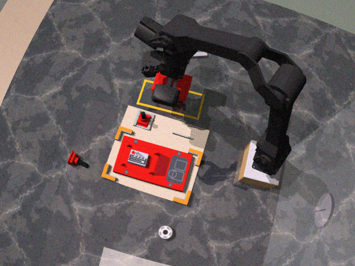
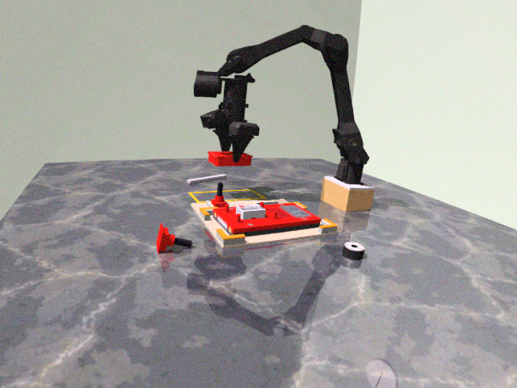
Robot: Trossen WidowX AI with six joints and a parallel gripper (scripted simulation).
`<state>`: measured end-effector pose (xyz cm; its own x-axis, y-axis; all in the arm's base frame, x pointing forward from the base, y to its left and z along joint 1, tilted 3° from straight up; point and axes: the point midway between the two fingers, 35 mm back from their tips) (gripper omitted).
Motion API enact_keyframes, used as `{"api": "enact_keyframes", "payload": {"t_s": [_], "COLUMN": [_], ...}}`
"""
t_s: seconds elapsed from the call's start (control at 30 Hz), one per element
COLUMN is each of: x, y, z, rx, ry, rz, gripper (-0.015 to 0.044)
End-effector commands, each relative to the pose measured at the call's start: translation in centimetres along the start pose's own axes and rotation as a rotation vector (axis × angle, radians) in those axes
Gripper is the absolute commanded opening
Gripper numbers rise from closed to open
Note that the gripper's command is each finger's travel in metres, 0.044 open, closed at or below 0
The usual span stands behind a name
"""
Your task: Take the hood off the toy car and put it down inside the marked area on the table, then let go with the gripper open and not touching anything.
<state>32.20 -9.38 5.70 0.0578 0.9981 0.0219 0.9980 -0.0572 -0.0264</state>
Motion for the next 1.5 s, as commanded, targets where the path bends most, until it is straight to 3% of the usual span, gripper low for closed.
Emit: {"api": "enact_keyframes", "payload": {"t_s": [0.0, 1.47], "x": [-0.1, -0.1], "y": [0.1, 0.2], "z": [0.2, 2.8], "rx": [-0.002, -0.002], "ry": [-0.006, -0.005], "rz": [-0.004, -0.004], "gripper": [0.0, 0.0]}}
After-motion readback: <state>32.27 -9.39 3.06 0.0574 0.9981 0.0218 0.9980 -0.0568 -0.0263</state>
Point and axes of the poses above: the point midway between the two fingers, 35 mm back from their tips, its own z axis out along the fingers, its own x axis across the jaws, y = z × x, and after that the axes turned 10 degrees about z, right-handed
